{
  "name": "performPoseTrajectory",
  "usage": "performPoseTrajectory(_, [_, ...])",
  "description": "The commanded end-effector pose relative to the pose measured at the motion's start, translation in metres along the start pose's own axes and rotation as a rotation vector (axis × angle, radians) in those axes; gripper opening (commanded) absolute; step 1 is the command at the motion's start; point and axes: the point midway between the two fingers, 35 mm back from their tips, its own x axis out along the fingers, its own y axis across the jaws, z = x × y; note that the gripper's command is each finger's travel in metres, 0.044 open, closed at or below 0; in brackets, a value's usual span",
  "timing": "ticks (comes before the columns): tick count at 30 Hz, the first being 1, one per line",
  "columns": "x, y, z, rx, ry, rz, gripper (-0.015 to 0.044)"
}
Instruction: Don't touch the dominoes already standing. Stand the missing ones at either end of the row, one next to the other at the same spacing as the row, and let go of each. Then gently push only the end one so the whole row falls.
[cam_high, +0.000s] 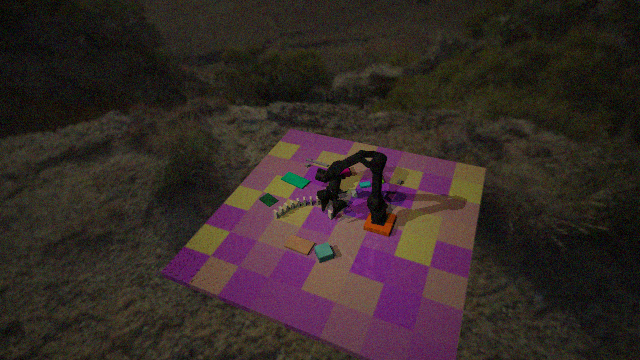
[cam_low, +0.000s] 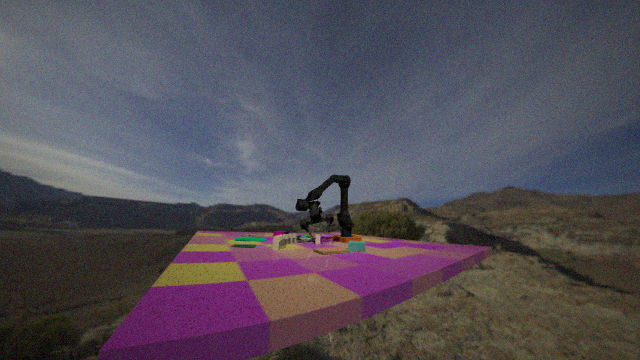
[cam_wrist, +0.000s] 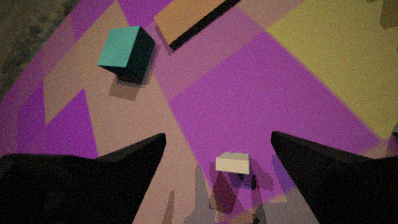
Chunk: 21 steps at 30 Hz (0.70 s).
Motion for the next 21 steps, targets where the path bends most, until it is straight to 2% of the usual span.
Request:
performPoseTrajectory(1, [-0.053,0.013,0.023,-0.010,0.465,-0.260,0.0440])
performPoseTrajectory(14, [-0.053,0.013,0.023,-0.011,0.476,-0.270,0.0440])
performPoseTrajectory(21, [-0.009,-0.001,0.000,-0.011,0.476,-0.270,0.0440])
